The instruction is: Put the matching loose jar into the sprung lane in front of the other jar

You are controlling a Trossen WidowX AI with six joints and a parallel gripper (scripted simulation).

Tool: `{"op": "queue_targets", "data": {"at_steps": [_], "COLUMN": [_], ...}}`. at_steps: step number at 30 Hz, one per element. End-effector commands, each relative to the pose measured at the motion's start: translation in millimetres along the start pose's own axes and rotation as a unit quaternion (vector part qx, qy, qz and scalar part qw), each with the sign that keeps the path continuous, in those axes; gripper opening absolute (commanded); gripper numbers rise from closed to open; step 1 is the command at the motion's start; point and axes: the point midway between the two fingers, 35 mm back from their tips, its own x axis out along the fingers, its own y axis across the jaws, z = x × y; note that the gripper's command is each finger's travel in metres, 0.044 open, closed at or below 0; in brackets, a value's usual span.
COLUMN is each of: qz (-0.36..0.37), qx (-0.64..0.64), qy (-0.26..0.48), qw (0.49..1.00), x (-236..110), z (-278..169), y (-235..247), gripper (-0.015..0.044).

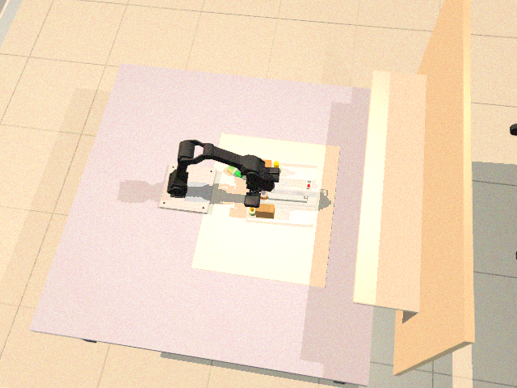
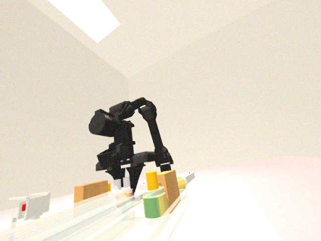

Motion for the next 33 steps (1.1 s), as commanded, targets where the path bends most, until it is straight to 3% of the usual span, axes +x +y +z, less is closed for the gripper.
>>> {"op": "queue_targets", "data": {"at_steps": [1, 33], "qz": [0.0, 0.0], "qx": [-0.002, -0.002], "qy": [-0.006, -0.006], "qw": [1.0, 1.0], "x": [-0.2, 0.2], "z": [2.2, -6.2], "y": [0.1, -0.1], "gripper": [0.0, 0.0]}}
